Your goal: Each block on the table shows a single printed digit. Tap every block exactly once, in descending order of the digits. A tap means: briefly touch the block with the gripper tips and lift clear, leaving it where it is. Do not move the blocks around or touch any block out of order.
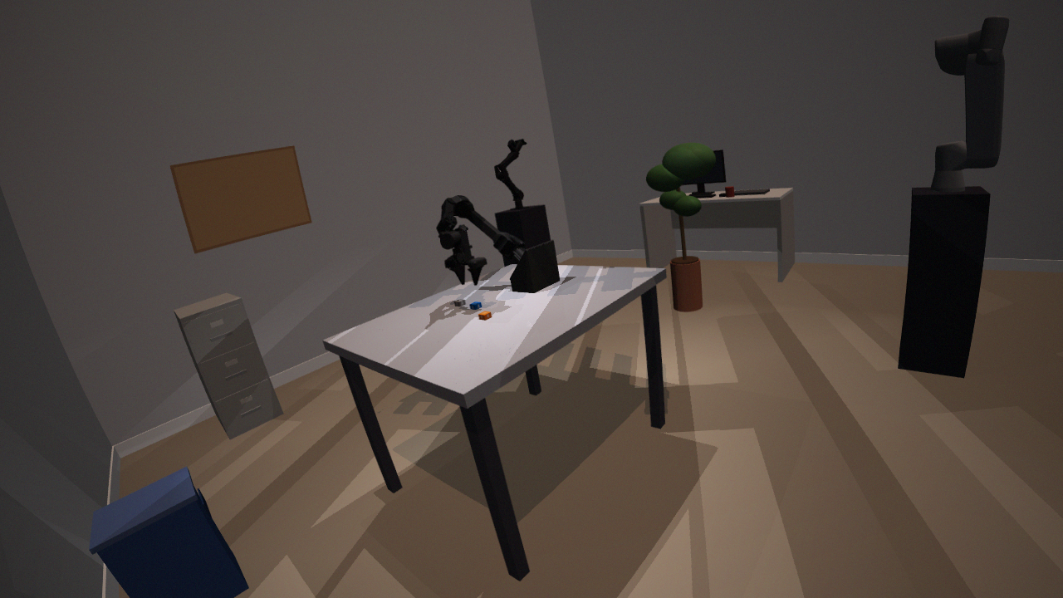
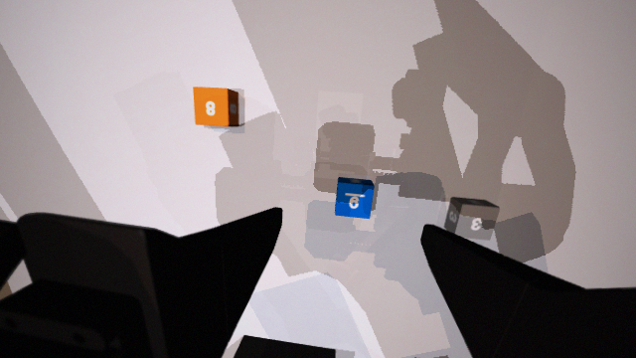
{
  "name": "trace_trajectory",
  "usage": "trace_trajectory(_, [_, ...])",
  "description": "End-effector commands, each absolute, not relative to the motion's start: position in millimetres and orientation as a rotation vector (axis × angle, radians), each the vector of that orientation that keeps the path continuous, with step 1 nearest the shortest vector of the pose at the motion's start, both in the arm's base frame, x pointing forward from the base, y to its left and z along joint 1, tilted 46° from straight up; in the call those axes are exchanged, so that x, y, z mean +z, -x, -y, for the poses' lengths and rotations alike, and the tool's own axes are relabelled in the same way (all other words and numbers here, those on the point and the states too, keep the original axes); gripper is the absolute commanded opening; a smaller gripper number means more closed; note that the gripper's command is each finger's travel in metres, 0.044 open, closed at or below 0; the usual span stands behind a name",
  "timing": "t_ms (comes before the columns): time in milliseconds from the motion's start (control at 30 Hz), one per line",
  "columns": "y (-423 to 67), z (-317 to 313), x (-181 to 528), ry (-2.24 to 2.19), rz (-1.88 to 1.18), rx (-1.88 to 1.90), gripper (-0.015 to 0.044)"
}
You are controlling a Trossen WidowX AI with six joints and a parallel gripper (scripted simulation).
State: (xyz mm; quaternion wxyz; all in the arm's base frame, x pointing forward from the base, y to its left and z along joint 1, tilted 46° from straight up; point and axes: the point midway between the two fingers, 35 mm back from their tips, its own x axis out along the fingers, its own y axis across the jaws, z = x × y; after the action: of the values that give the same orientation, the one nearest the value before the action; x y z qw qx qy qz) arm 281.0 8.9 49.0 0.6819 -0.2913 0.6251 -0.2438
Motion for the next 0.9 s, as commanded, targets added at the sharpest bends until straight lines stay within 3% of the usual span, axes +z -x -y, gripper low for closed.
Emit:
trace_trajectory(0, [-275, 31, 16, 0.673, -1.426, -0.564, 0.0216])
trace_trajectory(267, [-275, 33, 14, 0.674, -1.426, -0.565, 0.0020])
trace_trajectory(867, [-277, 43, 4, 0.674, -1.426, -0.564, 0.0020])
